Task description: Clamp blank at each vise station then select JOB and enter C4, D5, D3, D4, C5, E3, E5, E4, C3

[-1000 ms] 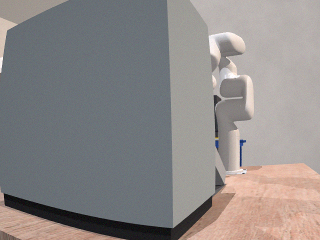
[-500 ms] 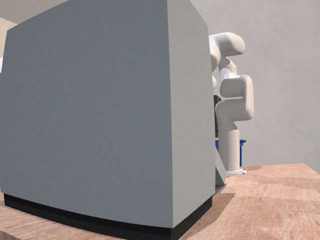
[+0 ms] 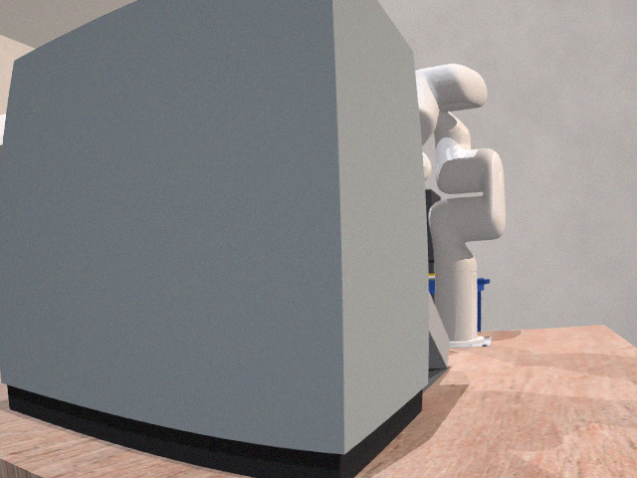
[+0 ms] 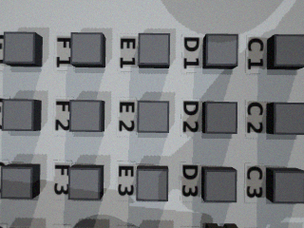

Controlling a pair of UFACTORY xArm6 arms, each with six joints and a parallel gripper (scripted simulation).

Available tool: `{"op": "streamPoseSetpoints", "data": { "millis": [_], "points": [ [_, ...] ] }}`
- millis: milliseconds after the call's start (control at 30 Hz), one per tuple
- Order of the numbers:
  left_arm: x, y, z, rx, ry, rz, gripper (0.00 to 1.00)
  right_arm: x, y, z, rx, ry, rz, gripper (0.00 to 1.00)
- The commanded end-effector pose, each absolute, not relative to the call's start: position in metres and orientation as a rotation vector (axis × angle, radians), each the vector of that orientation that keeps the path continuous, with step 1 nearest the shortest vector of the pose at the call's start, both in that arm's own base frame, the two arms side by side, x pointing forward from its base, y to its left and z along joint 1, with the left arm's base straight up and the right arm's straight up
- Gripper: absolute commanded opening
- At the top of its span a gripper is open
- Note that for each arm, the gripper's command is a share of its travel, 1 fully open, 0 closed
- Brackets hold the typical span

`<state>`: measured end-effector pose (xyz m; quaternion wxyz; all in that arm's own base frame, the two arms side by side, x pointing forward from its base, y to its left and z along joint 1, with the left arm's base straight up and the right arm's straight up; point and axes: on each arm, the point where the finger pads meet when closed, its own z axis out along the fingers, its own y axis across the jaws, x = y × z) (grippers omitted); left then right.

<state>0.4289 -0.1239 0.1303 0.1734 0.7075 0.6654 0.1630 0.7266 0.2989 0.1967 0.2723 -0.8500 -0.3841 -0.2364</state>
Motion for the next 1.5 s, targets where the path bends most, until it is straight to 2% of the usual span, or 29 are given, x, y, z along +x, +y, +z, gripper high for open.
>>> {"op": "streamPoseSetpoints", "data": {
  "millis": [0, 1033, 1467],
  "points": [
    [0.431, -0.124, 0.131, 2.003, 1.884, 0.465, 0.0, 0.727, 0.299, 0.201, -2.286, -1.036, -0.645, 1.0],
    [0.43, -0.124, 0.133, 2.003, 1.884, 0.465, 0.0, 0.727, 0.299, 0.201, -2.286, -1.036, -0.645, 1.0],
    [0.417, -0.124, 0.158, 2.003, 1.884, 0.465, 0.0, 0.727, 0.299, 0.201, -2.286, -1.036, -0.645, 1.0]
  ]
}}
